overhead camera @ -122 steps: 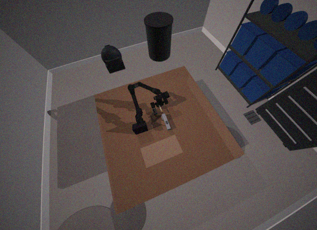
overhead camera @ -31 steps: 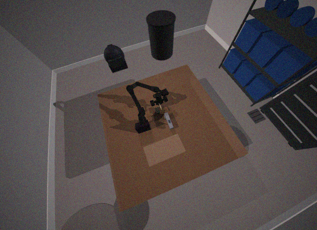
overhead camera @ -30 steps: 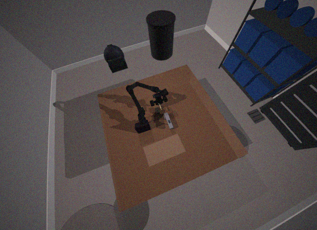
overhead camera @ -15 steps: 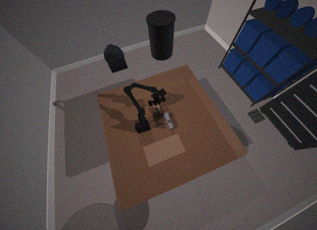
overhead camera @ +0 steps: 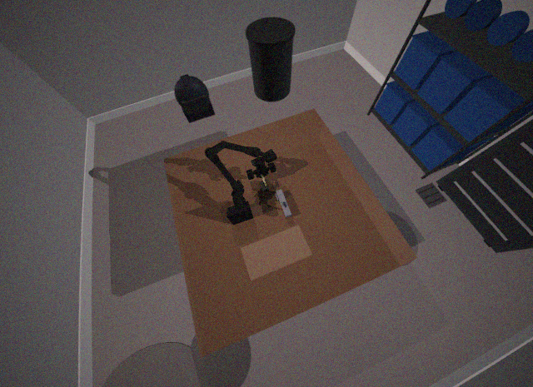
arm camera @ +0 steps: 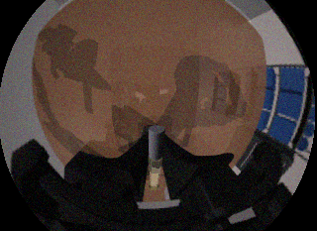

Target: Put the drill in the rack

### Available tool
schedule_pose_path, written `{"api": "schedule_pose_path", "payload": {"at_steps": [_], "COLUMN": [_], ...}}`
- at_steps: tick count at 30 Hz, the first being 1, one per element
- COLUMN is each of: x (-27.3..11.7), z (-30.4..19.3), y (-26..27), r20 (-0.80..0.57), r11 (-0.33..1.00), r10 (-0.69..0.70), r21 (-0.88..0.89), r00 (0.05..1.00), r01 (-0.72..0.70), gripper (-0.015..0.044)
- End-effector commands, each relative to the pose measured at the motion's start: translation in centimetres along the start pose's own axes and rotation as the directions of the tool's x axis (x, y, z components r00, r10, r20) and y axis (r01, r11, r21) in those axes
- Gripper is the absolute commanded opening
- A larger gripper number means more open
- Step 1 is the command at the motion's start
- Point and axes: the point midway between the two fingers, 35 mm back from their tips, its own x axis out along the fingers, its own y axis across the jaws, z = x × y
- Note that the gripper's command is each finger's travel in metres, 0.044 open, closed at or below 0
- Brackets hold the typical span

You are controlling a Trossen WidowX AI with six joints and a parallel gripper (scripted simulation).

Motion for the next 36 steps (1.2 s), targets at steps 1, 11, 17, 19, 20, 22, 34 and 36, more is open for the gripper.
{"api": "schedule_pose_path", "payload": {"at_steps": [1, 11, 17, 19, 20, 22, 34, 36], "x": [0.6, 2.1, 2.6, 2.6, 2.7, 2.9, 4.3, 4.5], "z": [-0.2, -0.1, -0.5, -0.4, -0.4, -0.3, 0.1, 0.1], "y": [0.1, 0.1, 0.3, 0.2, 0.2, 0.2, 0.0, 0.0], "r20": [-0.005, -0.004, -0.004, -0.004, -0.004, -0.004, -0.003, -0.003], "r11": [1.000, 1.000, 1.000, 1.000, 1.000, 1.000, 1.000, 1.000], "r10": [0.001, 0.001, 0.001, 0.001, 0.001, 0.001, 0.001, 0.001], "r21": [0.005, 0.005, 0.005, 0.005, 0.005, 0.005, 0.005, 0.005], "r00": [1.000, 1.000, 1.000, 1.000, 1.000, 1.000, 1.000, 1.000], "r01": [-0.001, -0.001, -0.001, -0.001, -0.001, -0.001, -0.001, -0.001], "gripper": [0.0000, 0.0000, 0.0000, 0.0000, 0.0000, 0.0000, 0.0000, 0.0000]}}
